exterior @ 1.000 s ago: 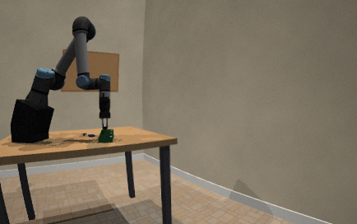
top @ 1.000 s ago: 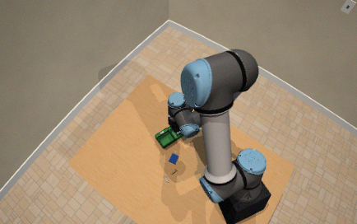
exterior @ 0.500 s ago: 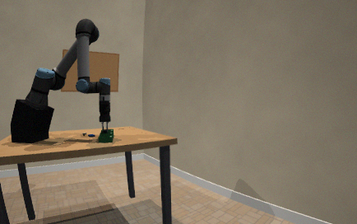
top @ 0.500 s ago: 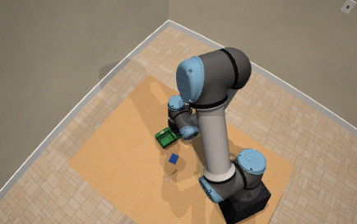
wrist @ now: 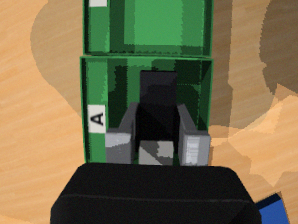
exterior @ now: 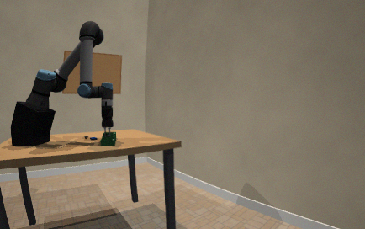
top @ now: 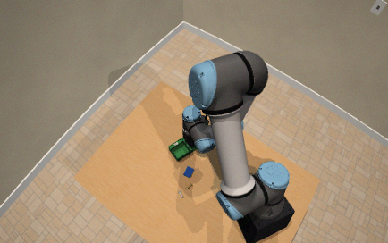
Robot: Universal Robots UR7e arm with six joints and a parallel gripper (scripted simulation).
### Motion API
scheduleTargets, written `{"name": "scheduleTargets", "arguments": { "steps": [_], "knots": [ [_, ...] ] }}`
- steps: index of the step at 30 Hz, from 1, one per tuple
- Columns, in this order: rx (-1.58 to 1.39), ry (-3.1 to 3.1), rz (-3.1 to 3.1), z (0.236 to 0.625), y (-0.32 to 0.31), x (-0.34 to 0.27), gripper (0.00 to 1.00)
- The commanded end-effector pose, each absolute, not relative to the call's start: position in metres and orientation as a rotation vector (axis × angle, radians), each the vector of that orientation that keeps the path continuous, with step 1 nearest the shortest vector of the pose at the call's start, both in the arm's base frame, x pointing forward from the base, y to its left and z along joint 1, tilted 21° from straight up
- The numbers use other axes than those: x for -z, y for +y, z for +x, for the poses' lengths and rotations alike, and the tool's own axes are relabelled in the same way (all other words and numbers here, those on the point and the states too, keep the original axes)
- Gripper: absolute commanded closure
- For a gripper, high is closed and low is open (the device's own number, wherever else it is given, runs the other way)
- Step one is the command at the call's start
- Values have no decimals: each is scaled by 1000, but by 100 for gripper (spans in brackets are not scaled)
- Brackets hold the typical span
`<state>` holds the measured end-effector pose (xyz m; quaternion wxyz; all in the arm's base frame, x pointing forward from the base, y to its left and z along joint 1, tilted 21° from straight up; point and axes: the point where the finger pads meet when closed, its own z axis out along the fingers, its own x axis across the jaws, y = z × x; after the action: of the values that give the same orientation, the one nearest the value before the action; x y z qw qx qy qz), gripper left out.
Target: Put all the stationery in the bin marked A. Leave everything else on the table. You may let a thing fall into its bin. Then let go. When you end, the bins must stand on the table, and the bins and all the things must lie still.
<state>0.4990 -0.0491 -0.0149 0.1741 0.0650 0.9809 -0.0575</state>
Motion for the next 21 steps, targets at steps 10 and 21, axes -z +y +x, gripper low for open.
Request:
{"name": "scheduleTargets", "arguments": {
  "steps": [10,21],
  "knots": [
    [164,2779,184,500,-49,14,38],
    [164,2779,184,500,-49,14,38]
  ]
}}
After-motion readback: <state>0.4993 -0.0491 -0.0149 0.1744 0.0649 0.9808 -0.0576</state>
